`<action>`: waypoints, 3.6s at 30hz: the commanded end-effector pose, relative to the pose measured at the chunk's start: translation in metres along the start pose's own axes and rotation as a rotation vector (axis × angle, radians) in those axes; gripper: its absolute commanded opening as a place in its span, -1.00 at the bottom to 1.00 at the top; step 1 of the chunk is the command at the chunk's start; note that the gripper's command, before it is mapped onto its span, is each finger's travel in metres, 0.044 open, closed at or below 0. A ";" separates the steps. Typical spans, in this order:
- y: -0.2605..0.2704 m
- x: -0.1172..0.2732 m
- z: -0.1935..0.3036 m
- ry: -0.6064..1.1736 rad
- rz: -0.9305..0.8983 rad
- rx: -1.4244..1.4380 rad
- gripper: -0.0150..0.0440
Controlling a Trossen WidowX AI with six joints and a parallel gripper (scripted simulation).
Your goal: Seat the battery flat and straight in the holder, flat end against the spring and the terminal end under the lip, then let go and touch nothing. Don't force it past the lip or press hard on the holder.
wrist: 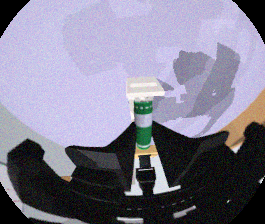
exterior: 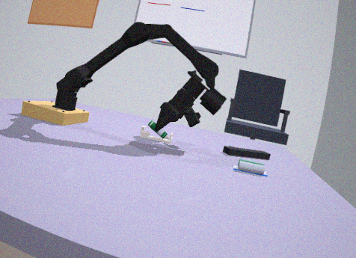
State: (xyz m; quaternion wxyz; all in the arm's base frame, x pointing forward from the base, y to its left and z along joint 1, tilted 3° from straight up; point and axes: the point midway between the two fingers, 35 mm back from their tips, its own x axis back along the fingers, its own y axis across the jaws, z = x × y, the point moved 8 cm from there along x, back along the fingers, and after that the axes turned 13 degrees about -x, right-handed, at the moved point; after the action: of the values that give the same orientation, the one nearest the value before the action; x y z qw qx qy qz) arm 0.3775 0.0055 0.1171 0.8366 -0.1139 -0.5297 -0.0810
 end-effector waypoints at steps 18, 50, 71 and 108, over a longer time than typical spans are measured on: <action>0.002 0.003 -0.008 -0.014 0.000 0.004 -0.26; 0.000 -0.003 0.003 -0.148 -0.030 0.002 -0.26; -0.002 -0.009 0.011 -0.234 -0.050 -0.001 -0.26; -0.006 -0.021 0.026 -0.376 -0.088 -0.007 -0.26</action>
State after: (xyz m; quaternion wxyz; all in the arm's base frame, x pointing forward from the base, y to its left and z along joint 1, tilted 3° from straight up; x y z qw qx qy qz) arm 0.3439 0.0078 0.1083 0.7268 -0.1048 -0.6719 -0.0966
